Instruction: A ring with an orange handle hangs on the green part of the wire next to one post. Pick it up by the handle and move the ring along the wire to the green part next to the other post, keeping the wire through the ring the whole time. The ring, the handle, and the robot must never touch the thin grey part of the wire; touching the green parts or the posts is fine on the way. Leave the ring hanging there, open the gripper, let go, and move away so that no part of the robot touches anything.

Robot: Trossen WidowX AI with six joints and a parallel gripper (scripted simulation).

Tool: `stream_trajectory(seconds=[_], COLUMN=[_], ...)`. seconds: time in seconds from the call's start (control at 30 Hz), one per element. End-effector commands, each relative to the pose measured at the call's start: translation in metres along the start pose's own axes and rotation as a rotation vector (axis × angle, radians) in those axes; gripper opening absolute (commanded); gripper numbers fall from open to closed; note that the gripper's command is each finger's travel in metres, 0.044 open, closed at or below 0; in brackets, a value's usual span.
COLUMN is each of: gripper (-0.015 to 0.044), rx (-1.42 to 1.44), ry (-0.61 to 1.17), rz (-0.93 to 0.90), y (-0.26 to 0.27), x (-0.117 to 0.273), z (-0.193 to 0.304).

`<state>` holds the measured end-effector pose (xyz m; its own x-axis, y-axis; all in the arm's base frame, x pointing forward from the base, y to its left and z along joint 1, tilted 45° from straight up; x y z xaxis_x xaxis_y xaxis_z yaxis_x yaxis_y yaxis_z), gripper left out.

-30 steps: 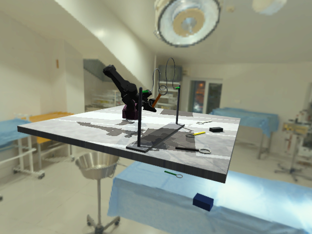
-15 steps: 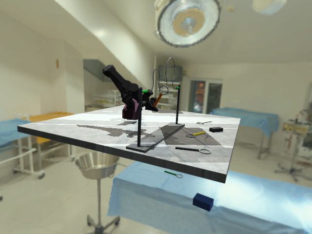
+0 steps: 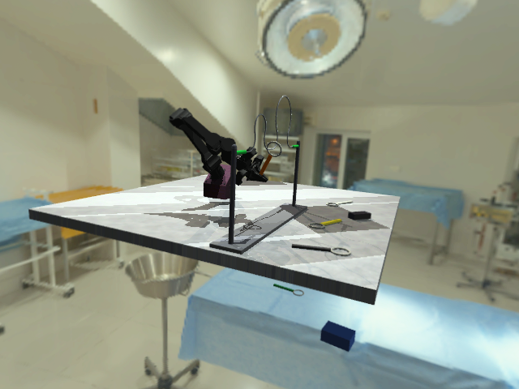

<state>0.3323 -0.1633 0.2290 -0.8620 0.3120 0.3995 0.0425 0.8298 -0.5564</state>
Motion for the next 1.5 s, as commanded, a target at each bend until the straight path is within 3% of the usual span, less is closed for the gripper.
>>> stream_trajectory(seconds=[0.0, 1.47], gripper=[-0.0150, -0.0150], rx=[-0.063, -1.011], ry=[-0.010, -0.036], rz=[-0.038, -0.529], y=[0.013, 0.132], x=[0.001, 0.048], z=[-0.003, -0.099])
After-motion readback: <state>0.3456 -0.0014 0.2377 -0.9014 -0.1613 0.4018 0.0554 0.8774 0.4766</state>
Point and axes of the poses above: the point midway between the two fingers, 35 mm back from their tips, its own x axis back along the fingers, its own y axis across the jaws, z = x × y, the point moved 1 cm from there along x, back along the fingers, and after that the axes turned 7 degrees about x, right-handed, at the moved point
